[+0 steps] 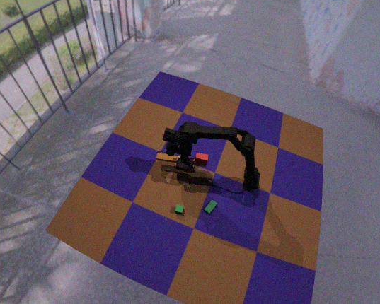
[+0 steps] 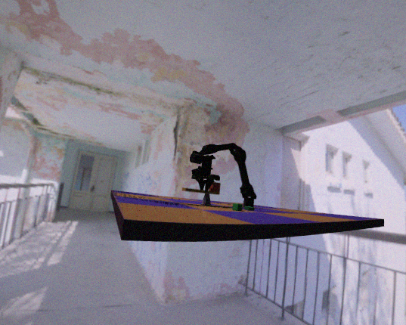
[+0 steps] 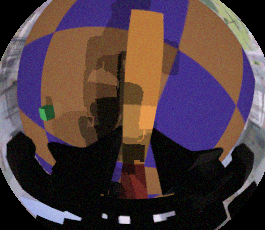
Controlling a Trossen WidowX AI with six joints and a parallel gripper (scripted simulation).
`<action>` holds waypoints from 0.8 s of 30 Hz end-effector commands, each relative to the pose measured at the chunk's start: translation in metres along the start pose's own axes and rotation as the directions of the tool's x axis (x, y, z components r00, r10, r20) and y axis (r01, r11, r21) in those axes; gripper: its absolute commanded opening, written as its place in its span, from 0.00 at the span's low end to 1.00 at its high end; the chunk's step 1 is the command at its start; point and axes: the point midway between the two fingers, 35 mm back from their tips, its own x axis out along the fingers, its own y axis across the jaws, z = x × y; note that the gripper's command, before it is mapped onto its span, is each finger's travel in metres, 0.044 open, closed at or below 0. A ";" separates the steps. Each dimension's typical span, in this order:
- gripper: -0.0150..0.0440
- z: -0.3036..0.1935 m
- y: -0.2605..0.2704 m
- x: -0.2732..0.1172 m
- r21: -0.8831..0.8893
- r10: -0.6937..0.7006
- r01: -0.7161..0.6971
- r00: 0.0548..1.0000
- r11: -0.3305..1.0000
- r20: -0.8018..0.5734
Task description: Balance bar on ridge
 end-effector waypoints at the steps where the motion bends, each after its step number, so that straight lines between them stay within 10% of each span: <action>1: 0.55 0.000 0.000 0.000 0.000 0.000 0.000 1.000 1.000 -0.001; 20: 0.57 0.000 0.000 0.000 0.000 0.000 0.000 1.000 1.000 -0.001; 24: 0.75 0.000 0.000 0.000 0.000 0.000 0.000 1.000 1.000 -0.001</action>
